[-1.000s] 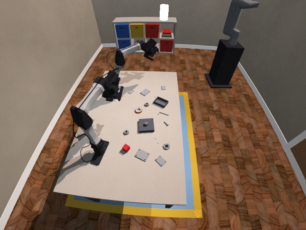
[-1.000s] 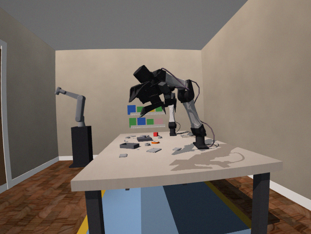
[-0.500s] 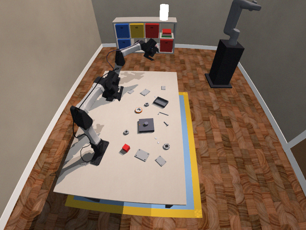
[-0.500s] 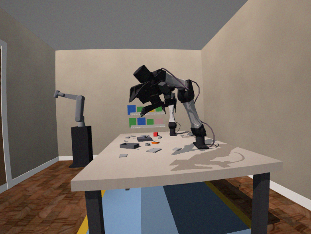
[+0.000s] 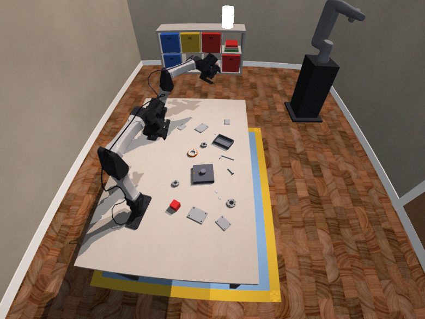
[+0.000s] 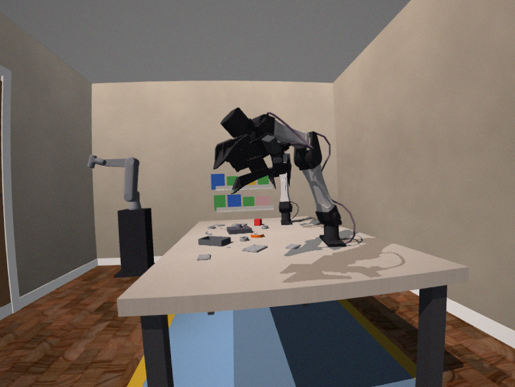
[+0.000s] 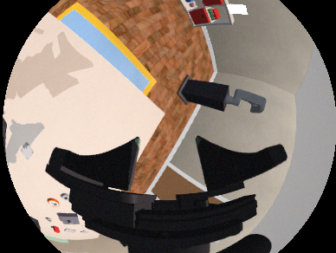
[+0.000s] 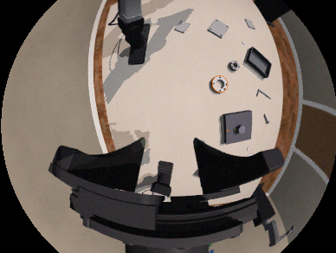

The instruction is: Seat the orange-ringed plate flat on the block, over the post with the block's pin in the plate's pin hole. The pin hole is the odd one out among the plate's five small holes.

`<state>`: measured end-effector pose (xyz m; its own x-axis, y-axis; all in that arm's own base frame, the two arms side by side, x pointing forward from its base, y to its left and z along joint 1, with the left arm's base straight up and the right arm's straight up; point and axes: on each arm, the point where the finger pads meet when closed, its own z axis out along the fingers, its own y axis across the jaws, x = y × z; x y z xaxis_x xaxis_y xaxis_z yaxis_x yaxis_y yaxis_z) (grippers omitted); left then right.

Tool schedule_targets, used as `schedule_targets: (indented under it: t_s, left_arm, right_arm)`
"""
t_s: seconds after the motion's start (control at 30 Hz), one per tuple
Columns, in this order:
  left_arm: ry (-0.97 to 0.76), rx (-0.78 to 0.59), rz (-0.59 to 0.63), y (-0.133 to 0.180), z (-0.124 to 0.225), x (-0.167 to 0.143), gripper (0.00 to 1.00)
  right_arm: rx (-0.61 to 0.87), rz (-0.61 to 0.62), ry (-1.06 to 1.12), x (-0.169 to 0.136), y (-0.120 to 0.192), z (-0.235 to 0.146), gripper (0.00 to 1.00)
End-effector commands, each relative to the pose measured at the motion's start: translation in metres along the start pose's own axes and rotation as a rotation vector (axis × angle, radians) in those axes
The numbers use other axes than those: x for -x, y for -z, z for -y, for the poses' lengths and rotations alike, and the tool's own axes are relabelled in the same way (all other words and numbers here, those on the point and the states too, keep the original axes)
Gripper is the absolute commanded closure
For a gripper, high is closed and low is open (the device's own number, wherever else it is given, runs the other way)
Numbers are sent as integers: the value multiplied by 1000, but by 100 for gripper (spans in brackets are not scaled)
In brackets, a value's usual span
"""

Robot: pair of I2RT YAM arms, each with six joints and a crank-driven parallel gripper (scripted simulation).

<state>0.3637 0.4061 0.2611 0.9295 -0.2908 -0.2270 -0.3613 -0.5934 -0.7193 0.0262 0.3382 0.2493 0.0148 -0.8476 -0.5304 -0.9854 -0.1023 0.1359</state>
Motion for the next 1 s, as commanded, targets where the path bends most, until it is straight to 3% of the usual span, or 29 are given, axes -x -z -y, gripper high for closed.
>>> schedule_targets:
  t_s: [0.0, 0.13, 0.17, 0.6, 0.7, 0.97]
  left_arm:
    - [7, -12, -2, 4, 4, 1, 0]
    - [7, -12, -2, 4, 4, 1, 0]
    - [-19, -40, -47, 23, 5, -9, 0]
    - [-373, -230, -242, 85, -4, -63, 0]
    - [-396, -246, -251, 89, -5, -64, 0]
    - [-616, -407, -358, 141, -22, -93, 0]
  right_arm:
    - [-2, 10, 3, 2, 2, 0, 14]
    - [-2, 10, 3, 2, 2, 0, 14]
    - [-20, -11, -16, 3, -10, 12, 14]
    - [-70, -13, -18, 23, -32, 38, 14]
    - [-72, -15, -17, 24, -34, 38, 14]
    - [-100, -47, -39, 28, -58, 61, 14]
